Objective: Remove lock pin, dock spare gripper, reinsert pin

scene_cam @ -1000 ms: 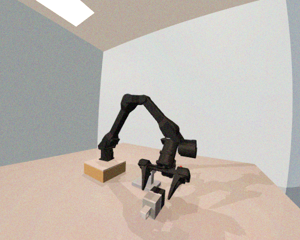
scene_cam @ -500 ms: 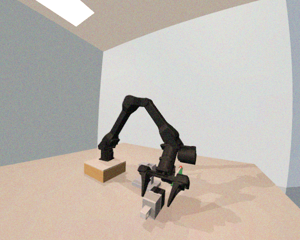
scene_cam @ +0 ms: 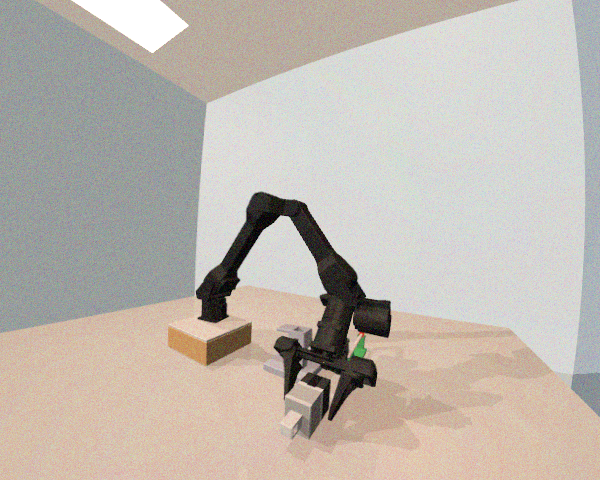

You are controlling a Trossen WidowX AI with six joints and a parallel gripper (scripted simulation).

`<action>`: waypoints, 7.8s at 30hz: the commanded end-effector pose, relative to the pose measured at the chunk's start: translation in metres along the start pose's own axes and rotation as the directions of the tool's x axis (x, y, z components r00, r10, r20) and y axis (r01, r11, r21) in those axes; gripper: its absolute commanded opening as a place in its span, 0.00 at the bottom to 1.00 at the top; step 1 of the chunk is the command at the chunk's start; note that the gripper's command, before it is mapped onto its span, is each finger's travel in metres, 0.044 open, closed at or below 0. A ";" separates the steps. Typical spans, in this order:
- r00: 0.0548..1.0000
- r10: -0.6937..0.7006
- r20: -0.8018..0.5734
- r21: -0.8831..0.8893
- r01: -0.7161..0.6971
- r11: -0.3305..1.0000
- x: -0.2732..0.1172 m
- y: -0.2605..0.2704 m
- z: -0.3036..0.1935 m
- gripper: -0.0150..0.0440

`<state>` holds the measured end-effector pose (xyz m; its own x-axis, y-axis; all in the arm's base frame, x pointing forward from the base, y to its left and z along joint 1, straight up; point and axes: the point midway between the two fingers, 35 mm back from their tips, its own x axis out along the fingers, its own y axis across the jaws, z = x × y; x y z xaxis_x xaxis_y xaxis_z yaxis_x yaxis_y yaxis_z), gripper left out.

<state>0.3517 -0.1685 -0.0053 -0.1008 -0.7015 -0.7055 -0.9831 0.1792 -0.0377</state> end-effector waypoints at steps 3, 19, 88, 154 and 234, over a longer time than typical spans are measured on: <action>1.000 0.003 -0.001 -0.002 -0.003 1.000 0.001 0.002 0.001 0.69; 1.000 0.003 -0.001 -0.002 -0.003 1.000 -0.019 -0.004 -0.019 0.25; 0.898 -0.326 0.297 0.792 -0.041 0.609 -0.137 0.050 -0.081 0.25; 0.486 -0.745 0.457 0.706 -0.708 -0.029 -0.188 0.108 -0.045 0.25; 0.491 -0.741 0.459 0.708 -0.706 -0.028 -0.157 0.106 -0.016 1.00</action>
<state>0.2606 -0.0505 0.1061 0.7468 -0.1601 -0.6455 0.2074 0.9782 -0.0026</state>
